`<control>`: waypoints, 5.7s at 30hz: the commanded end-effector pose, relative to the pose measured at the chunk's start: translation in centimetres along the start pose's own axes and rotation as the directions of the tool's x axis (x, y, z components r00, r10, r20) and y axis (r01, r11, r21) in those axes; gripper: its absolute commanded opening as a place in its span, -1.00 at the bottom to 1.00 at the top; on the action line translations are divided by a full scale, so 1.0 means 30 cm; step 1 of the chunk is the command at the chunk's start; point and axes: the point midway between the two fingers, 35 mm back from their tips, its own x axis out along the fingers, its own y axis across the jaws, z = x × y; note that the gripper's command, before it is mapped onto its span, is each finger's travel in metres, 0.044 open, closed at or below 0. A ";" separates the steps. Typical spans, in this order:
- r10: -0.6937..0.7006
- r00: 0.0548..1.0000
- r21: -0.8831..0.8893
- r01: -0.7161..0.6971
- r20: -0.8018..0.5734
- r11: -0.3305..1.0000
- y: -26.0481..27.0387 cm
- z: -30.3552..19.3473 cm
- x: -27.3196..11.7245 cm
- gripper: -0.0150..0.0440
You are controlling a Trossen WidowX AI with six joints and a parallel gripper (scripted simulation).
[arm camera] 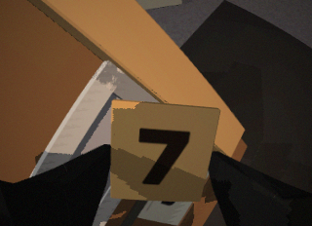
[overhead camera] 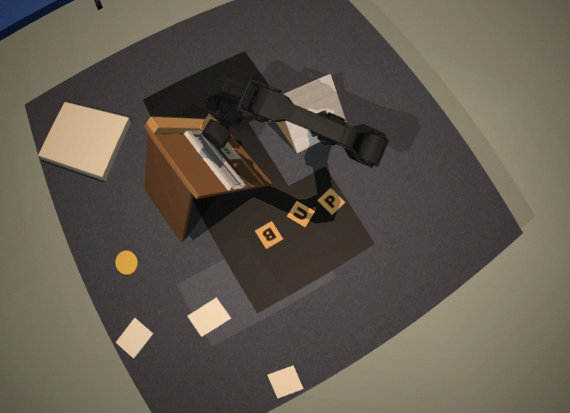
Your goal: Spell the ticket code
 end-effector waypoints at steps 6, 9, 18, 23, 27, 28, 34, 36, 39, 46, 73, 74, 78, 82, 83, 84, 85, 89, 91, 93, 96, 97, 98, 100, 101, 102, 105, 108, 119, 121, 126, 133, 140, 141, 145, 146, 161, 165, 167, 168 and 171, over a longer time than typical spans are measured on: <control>0.089 0.996 -0.170 -0.083 0.029 0.982 0.107 -0.094 -0.056 -0.49; 0.120 0.992 -0.223 -0.109 0.035 0.969 0.140 -0.127 -0.074 -0.49; 0.214 0.976 -0.380 -0.185 0.037 0.907 0.227 -0.237 -0.130 -0.49; 0.267 0.963 -0.463 -0.223 0.029 0.858 0.267 -0.303 -0.161 -0.49; 0.308 0.951 -0.526 -0.252 0.019 0.812 0.293 -0.358 -0.185 -0.49; 0.318 0.948 -0.542 -0.259 0.015 0.800 0.299 -0.372 -0.192 -0.49; 0.377 0.926 -0.629 -0.298 -0.009 0.718 0.330 -0.457 -0.228 -0.49; 0.395 0.918 -0.657 -0.310 -0.019 0.688 0.338 -0.486 -0.240 -0.49; 0.423 0.906 -0.696 -0.326 -0.036 0.640 0.348 -0.529 -0.258 -0.49; 0.481 0.873 -0.776 -0.359 -0.082 0.519 0.362 -0.632 -0.299 -0.49; 0.505 0.857 -0.802 -0.370 -0.100 0.469 0.448 -0.688 -0.179 -0.49; 0.505 0.857 -0.802 -0.370 -0.100 0.469 0.448 -0.688 -0.177 -0.49; 0.505 0.857 -0.802 -0.370 -0.100 0.469 0.449 -0.688 -0.175 -0.49; 0.505 0.857 -0.802 -0.370 -0.100 0.469 0.448 -0.687 -0.175 -0.49; 0.505 0.857 -0.802 -0.370 -0.100 0.469 0.448 -0.687 -0.175 -0.49; 0.505 0.857 -0.802 -0.370 -0.100 0.469 0.448 -0.686 -0.175 -0.49; 0.505 0.857 -0.802 -0.370 -0.100 0.469 0.447 -0.686 -0.176 -0.49; 0.505 0.857 -0.802 -0.370 -0.100 0.469 0.444 -0.681 -0.175 -0.49; 0.505 0.857 -0.802 -0.370 -0.100 0.469 0.443 -0.678 -0.174 -0.49; 0.505 0.857 -0.802 -0.370 -0.100 0.469 0.441 -0.676 -0.172 -0.49; 0.505 0.857 -0.802 -0.370 -0.100 0.469 0.439 -0.672 -0.170 -0.49; 0.505 0.857 -0.802 -0.370 -0.100 0.469 0.438 -0.670 -0.170 -0.49; 0.505 0.857 -0.802 -0.370 -0.100 0.469 0.437 -0.669 -0.169 -0.49; 0.505 0.857 -0.802 -0.370 -0.100 0.469 0.436 -0.667 -0.168 -0.49; 0.505 0.857 -0.802 -0.370 -0.100 0.469 0.435 -0.665 -0.167 -0.49; 0.505 0.858 -0.802 -0.370 -0.100 0.469 0.434 -0.664 -0.166 -0.49; 0.505 0.858 -0.802 -0.370 -0.100 0.469 0.432 -0.660 -0.164 -0.49; 0.505 0.858 -0.802 -0.370 -0.100 0.469 0.429 -0.657 -0.162 -0.49; 0.504 0.858 -0.802 -0.370 -0.100 0.469 0.420 -0.642 -0.154 -0.49; 0.504 0.858 -0.802 -0.370 -0.100 0.469 0.418 -0.640 -0.153 -0.49; 0.504 0.858 -0.802 -0.369 -0.100 0.469 0.414 -0.633 -0.150 -0.49; 0.504 0.858 -0.802 -0.369 -0.100 0.469 0.409 -0.623 -0.145 -0.49; 0.504 0.858 -0.802 -0.369 -0.100 0.469 0.404 -0.614 -0.141 -0.49; 0.504 0.858 -0.802 -0.369 -0.100 0.469 0.403 -0.613 -0.140 -0.49; 0.504 0.858 -0.802 -0.369 -0.100 0.469 0.400 -0.607 -0.138 -0.49; 0.504 0.858 -0.802 -0.369 -0.100 0.469 0.399 -0.606 -0.137 -0.49; 0.504 0.858 -0.803 -0.369 -0.100 0.469 0.388 -0.585 -0.128 -0.49; 0.504 0.858 -0.803 -0.369 -0.100 0.469 0.385 -0.580 -0.126 -0.49; 0.504 0.858 -0.803 -0.369 -0.100 0.469 0.383 -0.577 -0.124 -0.49; 0.504 0.858 -0.803 -0.369 -0.100 0.469 0.382 -0.576 -0.124 -0.49; 0.504 0.858 -0.803 -0.369 -0.100 0.469 0.380 -0.572 -0.122 -0.49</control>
